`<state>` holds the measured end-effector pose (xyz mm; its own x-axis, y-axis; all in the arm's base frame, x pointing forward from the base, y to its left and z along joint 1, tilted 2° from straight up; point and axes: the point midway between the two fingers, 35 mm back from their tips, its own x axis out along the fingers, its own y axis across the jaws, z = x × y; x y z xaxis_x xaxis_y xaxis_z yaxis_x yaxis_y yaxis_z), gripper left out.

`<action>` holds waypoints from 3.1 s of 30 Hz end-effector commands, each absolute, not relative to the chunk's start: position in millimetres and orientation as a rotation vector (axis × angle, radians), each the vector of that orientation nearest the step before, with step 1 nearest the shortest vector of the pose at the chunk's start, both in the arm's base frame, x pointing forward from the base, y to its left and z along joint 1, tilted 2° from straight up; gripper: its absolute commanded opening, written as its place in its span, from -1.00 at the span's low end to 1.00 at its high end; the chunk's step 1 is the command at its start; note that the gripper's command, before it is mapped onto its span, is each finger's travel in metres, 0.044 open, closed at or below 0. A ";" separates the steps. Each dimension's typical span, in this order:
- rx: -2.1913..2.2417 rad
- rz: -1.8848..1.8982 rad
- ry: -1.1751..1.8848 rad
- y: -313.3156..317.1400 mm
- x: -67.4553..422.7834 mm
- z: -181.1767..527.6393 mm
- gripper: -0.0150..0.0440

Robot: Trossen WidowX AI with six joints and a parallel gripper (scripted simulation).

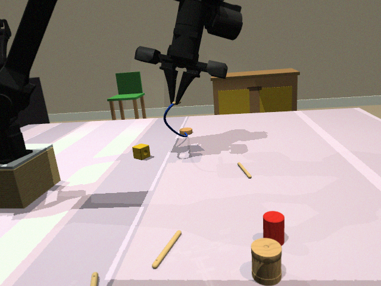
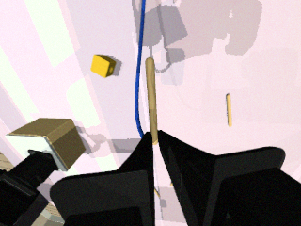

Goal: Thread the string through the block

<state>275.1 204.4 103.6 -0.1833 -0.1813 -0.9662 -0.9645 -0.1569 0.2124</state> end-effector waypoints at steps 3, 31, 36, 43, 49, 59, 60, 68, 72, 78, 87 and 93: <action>-1.488 1.600 1.274 204.9 275.6 103.8 -0.49; -1.966 2.377 0.440 205.1 278.1 104.1 -0.49; -2.028 2.493 0.239 205.1 278.7 104.1 -0.49; -2.098 2.637 -0.070 205.2 279.3 104.2 -0.49; -2.139 2.740 -0.362 205.2 279.8 104.3 -0.49; -2.152 2.786 -0.537 205.3 280.3 104.3 -0.49; -2.145 2.775 -0.514 205.4 280.8 104.3 -0.49; -2.010 2.594 -0.178 207.5 290.5 104.9 -0.49; -1.958 2.537 -0.084 208.1 293.8 105.3 -0.49; -1.955 2.532 -0.078 208.1 293.9 105.3 -0.49; -1.788 2.307 0.206 210.8 303.3 105.7 -0.49; -1.729 2.240 0.281 211.5 306.3 106.1 -0.49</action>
